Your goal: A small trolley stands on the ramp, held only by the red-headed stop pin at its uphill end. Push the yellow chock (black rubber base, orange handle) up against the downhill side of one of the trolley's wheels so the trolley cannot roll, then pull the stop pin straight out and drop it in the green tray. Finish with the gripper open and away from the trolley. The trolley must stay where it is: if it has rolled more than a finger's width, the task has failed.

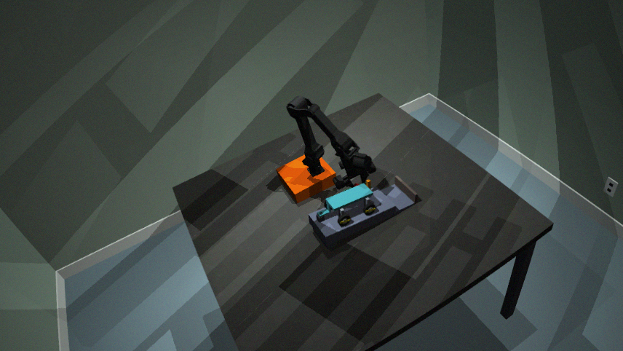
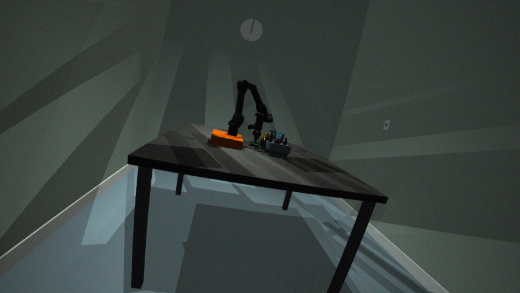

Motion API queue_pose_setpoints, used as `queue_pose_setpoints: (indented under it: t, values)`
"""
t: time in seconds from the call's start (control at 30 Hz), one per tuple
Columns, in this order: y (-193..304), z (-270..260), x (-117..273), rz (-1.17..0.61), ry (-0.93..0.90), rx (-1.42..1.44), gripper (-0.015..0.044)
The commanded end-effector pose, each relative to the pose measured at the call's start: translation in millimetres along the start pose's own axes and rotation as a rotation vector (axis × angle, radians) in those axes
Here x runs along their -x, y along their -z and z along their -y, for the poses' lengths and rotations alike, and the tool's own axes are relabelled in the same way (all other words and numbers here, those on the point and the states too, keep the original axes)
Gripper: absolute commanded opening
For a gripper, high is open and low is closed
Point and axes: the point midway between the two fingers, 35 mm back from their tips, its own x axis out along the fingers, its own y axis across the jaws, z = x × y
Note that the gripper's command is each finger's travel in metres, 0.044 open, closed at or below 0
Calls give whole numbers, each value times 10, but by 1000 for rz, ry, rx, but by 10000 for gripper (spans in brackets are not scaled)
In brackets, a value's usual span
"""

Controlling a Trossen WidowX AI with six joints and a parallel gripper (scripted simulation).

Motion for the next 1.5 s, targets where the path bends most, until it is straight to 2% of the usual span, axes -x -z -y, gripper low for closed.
queue_pose_setpoints:
  t: [0.0,0.8,1.0,1.23,1.47]
  values:
    - [1,-26,-10,-2,7,3,190]
    - [6,-188,-95,-2,5,3,190]
    - [8,-185,-86,-4,2,0,340]
    - [8,-184,-78,-4,3,0,340]
    - [-15,-159,159,-2,5,3,340]
